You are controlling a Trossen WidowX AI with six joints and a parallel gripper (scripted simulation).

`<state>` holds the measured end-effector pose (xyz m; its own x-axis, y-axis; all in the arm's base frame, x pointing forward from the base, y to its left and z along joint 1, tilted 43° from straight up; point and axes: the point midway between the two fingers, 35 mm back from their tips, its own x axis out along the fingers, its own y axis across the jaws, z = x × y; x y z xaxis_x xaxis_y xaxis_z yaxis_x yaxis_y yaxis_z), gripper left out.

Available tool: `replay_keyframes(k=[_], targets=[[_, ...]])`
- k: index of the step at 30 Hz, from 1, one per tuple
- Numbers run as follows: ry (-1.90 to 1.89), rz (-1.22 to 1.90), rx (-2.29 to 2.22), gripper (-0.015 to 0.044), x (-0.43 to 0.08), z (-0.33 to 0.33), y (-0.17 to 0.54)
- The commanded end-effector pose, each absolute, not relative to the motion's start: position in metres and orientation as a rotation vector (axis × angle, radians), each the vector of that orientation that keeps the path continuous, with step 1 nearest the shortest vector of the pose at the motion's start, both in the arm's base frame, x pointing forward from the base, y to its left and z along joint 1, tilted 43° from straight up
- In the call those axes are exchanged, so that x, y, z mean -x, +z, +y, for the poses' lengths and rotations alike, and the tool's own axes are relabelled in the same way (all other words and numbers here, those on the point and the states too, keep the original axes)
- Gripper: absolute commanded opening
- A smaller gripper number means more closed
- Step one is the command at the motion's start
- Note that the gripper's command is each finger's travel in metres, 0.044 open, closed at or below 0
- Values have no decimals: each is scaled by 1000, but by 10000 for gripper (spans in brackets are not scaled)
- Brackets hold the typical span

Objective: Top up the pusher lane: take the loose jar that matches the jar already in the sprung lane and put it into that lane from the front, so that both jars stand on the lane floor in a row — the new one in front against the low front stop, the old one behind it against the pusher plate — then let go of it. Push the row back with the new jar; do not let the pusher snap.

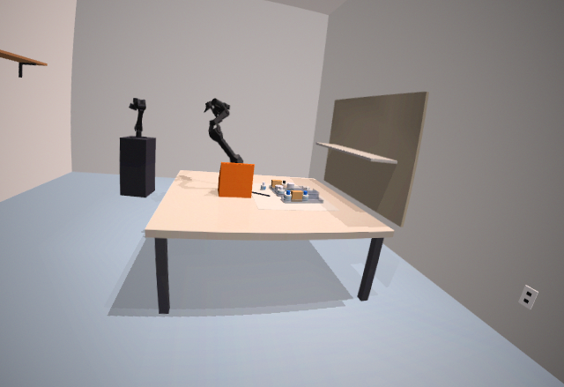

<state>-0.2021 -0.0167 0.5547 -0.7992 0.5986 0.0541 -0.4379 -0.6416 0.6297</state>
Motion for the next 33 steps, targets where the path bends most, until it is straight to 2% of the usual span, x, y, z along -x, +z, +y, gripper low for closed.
replay_keyframes(k=[1,2,10,17,25,33], targets=[[2392,833,-356,426,200,-15,556],[2389,854,-386,440,195,-8,560],[2236,907,-625,440,120,87,577],[2005,901,-815,440,34,161,563],[1709,853,-907,440,-73,217,512],[1407,855,-885,440,-168,240,429]])
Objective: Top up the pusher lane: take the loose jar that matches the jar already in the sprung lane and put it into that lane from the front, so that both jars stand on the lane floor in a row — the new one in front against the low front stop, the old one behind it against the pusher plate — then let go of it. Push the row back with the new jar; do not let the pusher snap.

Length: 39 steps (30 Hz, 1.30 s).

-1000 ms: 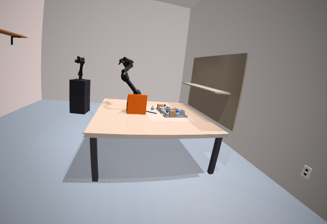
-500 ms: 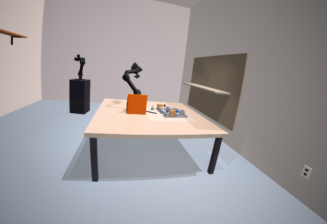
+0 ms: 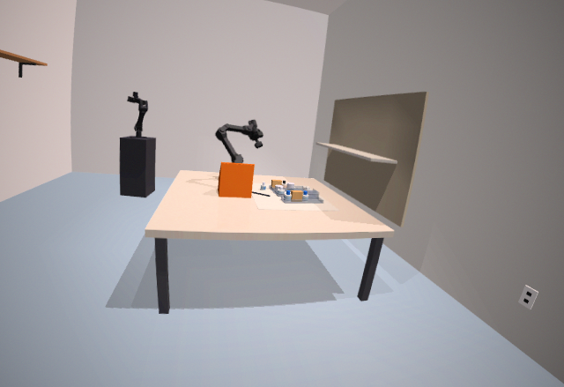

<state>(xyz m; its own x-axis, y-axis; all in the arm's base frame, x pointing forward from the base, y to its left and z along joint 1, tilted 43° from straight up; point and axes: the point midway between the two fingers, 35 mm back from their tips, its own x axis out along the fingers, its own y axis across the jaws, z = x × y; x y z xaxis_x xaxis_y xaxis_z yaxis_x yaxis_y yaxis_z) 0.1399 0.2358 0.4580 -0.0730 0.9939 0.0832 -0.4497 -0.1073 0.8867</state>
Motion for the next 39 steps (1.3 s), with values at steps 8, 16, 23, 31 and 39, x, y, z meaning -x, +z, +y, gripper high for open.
replay_keyframes(k=[8,16,23,31,39], targets=[[1086,971,-787,440,-242,228,311],[832,1197,-618,440,-262,183,183],[737,1502,-464,440,-221,130,89],[740,1573,-439,440,-206,128,68],[742,1573,-441,440,-203,144,51]])
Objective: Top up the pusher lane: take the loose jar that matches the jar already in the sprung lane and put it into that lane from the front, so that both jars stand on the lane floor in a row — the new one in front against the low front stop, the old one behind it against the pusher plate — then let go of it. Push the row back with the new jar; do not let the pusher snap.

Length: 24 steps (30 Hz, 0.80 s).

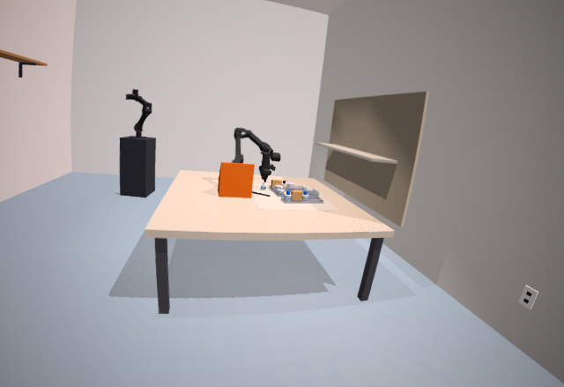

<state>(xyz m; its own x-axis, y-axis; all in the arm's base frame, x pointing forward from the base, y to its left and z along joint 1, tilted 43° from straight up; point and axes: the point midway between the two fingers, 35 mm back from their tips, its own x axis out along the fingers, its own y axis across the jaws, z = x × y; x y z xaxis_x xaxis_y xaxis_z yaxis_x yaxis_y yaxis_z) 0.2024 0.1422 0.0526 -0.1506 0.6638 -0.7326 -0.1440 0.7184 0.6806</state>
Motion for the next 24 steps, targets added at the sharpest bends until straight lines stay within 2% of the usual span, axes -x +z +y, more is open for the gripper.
replay_keyframes(k=[1,24], targets=[[742,1573,-441,440,-203,147,48],[743,1573,-442,440,-197,172,21]])
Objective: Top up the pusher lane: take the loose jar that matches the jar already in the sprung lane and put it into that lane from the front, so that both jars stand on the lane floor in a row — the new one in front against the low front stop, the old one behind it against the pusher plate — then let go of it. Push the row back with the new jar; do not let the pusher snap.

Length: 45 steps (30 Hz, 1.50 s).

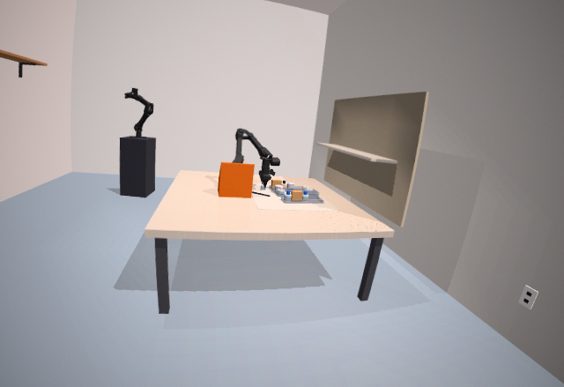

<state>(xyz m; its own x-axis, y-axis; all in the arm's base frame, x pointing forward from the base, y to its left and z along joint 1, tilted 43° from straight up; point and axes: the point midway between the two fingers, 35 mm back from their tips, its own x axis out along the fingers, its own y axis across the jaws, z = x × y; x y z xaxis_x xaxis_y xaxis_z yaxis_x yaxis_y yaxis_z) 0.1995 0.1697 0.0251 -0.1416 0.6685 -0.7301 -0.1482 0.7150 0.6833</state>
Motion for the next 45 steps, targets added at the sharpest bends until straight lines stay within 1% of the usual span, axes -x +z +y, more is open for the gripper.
replay_keyframes(k=[1,4,13,19,25,40,45], targets=[[743,1573,-442,440,-197,173,20],[743,1573,-442,440,-196,175,18],[743,1573,-442,204,-196,175,18],[743,1573,-442,164,-196,175,18],[737,1573,-436,6,-203,162,30],[738,1574,-438,0,-211,106,91],[740,1573,-437,0,-212,103,92]])
